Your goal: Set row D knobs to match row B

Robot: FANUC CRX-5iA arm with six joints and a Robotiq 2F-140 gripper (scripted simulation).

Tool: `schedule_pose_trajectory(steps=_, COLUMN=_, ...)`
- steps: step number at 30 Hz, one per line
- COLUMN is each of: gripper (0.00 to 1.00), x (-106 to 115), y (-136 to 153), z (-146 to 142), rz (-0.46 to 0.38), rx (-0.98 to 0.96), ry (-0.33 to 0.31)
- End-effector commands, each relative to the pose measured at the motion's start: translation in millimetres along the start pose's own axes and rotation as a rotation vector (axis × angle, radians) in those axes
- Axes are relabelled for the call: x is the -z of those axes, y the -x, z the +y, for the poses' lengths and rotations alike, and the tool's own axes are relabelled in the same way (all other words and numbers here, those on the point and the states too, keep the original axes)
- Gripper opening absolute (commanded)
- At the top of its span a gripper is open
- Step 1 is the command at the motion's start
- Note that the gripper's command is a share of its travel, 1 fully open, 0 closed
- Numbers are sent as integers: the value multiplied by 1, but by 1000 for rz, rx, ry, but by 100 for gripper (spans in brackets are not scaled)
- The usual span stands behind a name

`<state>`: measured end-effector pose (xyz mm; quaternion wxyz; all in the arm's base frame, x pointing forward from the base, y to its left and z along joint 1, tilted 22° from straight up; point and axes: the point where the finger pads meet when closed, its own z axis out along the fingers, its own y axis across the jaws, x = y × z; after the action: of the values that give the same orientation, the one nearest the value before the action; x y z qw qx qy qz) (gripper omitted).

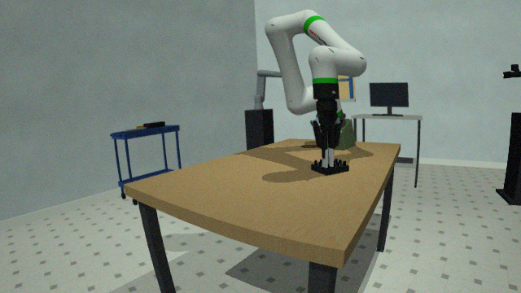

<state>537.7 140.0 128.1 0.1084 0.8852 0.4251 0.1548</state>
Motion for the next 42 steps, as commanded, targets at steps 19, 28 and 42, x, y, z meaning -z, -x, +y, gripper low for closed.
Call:
schedule_pose_trajectory(steps=19, gripper=12, x=0, y=0, z=0, rz=0, rx=0, ry=0)
schedule_pose_trajectory(steps=28, gripper=12, x=0, y=0, z=0, rz=0, rx=0, ry=0)
schedule_pose_trajectory(steps=42, gripper=5, x=0, y=0, z=0, rz=0, rx=0, ry=0)
